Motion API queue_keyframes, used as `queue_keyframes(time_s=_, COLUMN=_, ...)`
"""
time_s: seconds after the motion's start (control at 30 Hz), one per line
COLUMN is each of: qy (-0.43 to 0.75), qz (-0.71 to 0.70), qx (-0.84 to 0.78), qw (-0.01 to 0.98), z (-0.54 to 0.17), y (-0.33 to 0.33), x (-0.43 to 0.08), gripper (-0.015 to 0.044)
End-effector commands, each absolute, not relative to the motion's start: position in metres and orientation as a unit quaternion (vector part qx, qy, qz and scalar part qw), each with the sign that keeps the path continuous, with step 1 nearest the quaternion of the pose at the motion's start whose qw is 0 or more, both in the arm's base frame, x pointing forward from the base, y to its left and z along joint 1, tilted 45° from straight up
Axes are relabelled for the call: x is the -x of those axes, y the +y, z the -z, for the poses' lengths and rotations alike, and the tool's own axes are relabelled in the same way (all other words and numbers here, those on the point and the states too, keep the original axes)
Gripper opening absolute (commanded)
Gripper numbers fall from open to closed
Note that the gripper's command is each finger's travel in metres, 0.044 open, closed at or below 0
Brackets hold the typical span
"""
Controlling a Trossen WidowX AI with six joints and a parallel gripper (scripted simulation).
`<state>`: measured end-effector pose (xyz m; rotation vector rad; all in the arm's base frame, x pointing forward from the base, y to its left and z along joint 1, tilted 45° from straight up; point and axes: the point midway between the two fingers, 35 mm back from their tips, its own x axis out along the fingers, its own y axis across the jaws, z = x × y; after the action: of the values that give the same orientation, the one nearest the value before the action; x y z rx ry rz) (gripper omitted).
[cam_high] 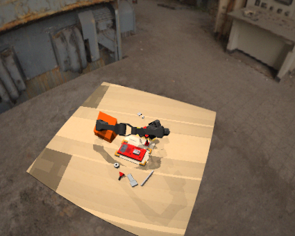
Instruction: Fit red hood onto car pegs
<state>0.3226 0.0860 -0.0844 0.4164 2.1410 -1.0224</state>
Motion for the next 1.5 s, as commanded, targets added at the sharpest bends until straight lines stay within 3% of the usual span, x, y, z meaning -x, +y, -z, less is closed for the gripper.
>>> queue_keyframes(time_s=0.0, qy=0.816, qz=0.405, qx=-0.121, qw=0.395, z=0.092, y=0.089, x=-0.317, gripper=0.0387)
queue_keyframes(time_s=0.07, qy=0.799, qz=0.411, qx=-0.085, qw=0.431, z=0.098, y=0.091, x=-0.313, gripper=0.044)
queue_keyframes(time_s=0.57, qy=0.598, qz=0.409, qx=0.114, qw=0.68, z=0.118, y=0.105, x=-0.298, gripper=0.044)
queue_keyframes(time_s=1.47, qy=0.595, qz=0.409, qx=0.116, qw=0.683, z=0.125, y=0.098, x=-0.299, gripper=0.044)
